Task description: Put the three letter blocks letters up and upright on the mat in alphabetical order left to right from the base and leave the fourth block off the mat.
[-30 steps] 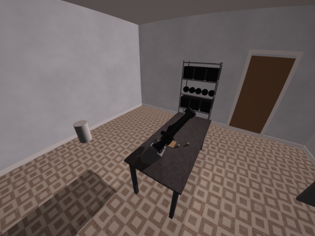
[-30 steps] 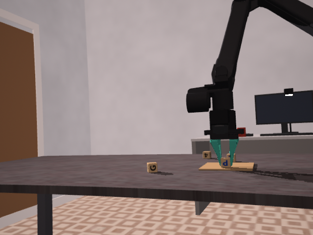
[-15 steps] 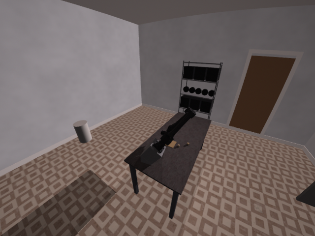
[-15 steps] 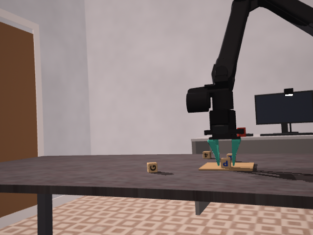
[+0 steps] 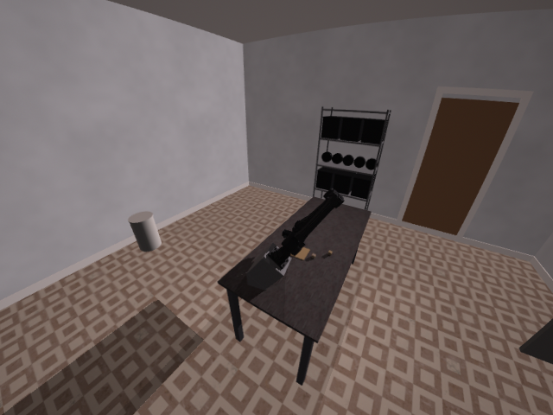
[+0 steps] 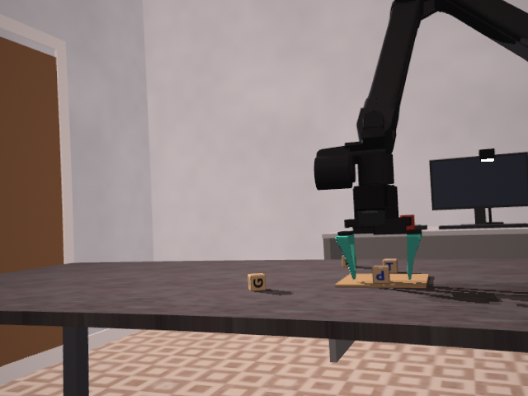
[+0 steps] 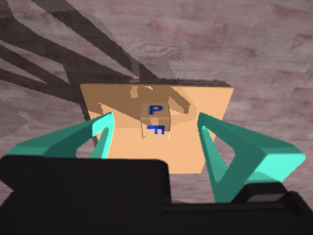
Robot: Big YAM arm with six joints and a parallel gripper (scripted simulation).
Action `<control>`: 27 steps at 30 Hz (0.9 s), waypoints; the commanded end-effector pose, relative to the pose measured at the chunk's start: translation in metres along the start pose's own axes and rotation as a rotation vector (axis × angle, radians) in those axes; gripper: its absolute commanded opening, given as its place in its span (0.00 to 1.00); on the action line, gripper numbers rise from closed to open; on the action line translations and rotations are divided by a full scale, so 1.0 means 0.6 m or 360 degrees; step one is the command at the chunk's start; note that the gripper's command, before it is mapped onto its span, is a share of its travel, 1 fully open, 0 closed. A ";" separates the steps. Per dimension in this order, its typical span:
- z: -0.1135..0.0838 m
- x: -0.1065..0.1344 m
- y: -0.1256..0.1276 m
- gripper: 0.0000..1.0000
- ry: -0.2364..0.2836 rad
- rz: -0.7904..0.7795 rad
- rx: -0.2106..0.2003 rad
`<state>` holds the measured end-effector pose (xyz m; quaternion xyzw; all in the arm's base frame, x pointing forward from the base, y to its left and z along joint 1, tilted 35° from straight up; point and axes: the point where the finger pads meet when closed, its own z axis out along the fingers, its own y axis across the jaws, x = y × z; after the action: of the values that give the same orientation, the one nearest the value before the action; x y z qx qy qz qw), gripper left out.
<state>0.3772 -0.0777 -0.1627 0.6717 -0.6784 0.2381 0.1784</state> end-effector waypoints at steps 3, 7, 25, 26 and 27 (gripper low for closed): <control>0.009 -0.004 -0.008 0.90 -0.0006 0.0001 0.0004; 0.009 -0.004 -0.008 0.90 -0.0006 0.0000 0.0004; -0.026 -0.003 -0.011 0.90 -0.0008 0.0008 0.0025; -0.030 -0.008 -0.010 0.90 -0.0009 -0.0004 0.0030; -0.032 -0.008 -0.009 0.90 -0.0009 -0.0007 0.0029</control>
<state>0.3740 -0.0733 -0.1619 0.6741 -0.6764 0.2339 0.1828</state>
